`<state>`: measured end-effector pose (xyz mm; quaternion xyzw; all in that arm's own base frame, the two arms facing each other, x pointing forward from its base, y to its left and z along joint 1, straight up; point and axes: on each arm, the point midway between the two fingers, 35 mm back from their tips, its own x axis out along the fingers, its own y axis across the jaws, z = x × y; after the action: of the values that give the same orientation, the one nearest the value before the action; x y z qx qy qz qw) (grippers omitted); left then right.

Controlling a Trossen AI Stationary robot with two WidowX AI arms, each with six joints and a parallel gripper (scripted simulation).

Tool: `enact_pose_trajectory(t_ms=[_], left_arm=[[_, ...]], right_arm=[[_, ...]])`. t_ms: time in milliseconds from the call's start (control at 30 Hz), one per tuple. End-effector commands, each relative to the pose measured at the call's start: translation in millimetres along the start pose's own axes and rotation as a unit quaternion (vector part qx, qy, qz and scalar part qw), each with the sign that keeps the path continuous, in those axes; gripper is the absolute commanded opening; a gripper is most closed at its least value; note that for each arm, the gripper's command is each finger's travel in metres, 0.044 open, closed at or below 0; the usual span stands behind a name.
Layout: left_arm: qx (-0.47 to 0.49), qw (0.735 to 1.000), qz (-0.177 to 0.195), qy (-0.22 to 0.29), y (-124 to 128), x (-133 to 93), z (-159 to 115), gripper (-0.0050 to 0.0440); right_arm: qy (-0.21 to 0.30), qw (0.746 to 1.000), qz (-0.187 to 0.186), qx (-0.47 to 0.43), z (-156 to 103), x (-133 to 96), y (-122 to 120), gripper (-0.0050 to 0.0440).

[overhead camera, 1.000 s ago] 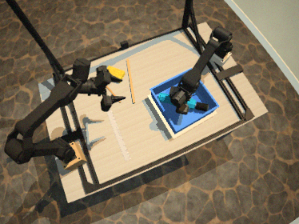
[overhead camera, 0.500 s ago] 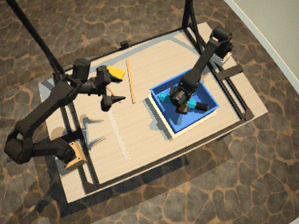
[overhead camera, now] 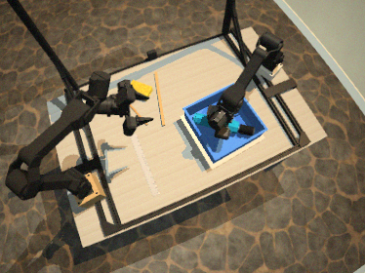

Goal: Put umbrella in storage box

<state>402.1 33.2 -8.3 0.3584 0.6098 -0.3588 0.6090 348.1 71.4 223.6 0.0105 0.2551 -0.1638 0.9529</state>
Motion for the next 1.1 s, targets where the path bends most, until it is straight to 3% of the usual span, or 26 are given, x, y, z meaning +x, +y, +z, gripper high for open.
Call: enact_pose_trajectory(t_ms=[0, 800, 933, 1067], left_arm=[[0.001, 1.0, 0.001, 0.0, 0.4, 0.3, 0.0, 0.0304], [0.001, 1.0, 0.001, 0.0, 0.4, 0.3, 0.0, 0.0307], [0.001, 1.0, 0.001, 0.0, 0.4, 0.3, 0.0, 0.04], [0.001, 1.0, 0.001, 0.0, 0.4, 0.3, 0.0, 0.04]], right_arm=[[-0.001, 1.0, 0.001, 0.001, 0.8, -0.3, 0.5, 0.04], [-0.001, 1.0, 0.001, 0.001, 0.8, -0.3, 0.5, 0.04], [-0.001, 1.0, 0.001, 0.001, 0.8, -0.3, 0.5, 0.04], [-0.001, 1.0, 0.001, 0.001, 0.8, -0.3, 0.5, 0.04]])
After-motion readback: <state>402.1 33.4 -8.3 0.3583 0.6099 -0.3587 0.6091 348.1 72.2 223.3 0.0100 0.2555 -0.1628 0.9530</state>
